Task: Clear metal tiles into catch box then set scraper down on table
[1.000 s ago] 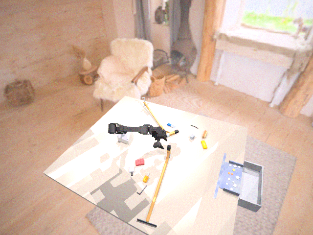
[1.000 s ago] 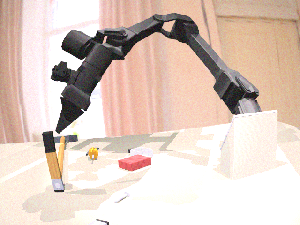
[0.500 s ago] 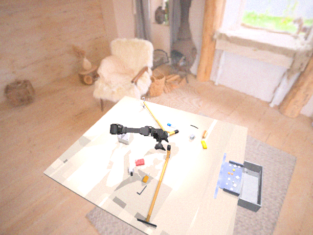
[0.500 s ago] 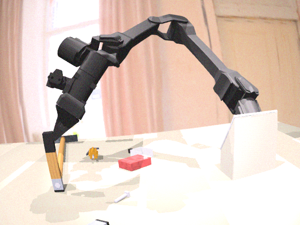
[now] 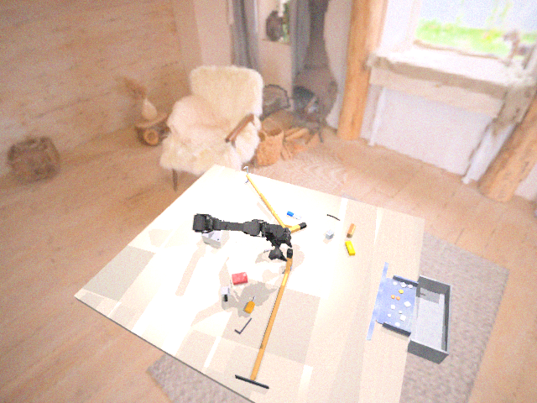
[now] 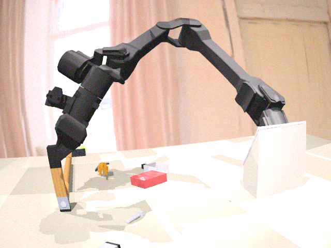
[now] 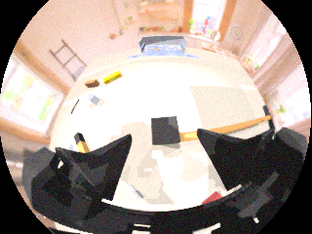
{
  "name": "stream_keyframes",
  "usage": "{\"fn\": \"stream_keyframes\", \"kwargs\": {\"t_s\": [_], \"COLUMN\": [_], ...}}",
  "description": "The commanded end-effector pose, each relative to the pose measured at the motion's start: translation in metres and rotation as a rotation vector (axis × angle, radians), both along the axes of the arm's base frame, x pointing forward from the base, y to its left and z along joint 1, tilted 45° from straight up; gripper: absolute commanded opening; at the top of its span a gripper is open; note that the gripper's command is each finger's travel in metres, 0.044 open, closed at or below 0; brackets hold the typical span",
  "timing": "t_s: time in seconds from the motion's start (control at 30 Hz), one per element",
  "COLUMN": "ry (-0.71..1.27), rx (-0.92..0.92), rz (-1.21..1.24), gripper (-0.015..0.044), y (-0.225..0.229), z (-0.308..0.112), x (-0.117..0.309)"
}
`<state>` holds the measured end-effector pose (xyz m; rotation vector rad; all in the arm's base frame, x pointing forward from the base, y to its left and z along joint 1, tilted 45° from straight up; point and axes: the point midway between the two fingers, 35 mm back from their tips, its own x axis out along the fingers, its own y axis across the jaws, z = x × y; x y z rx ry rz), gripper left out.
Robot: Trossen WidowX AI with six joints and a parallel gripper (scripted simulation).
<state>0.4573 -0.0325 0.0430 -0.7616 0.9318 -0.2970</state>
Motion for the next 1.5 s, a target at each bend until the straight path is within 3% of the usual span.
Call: {"fn": "stream_keyframes", "kwargs": {"t_s": [0.0, 0.63, 1.07, 1.3, 1.37, 1.47], "ry": [0.001, -0.001, -0.002, -0.002, -0.001, 0.000], "rx": [0.000, -0.002, -0.002, -0.002, -0.002, -0.001], "rz": [0.006, 0.007, 0.000, 0.000, 0.000, 0.001], "gripper": [0.0440, 0.0440, 0.0099, 0.0052, 0.0000, 0.0000], "y": [-0.003, -0.020, -0.019, -0.019, -0.018, -0.017], "z": [-0.004, -0.023, -0.020, -0.020, -0.020, -0.019], "x": [0.005, 0.021, 0.017, 0.017, 0.017, 0.017]}}
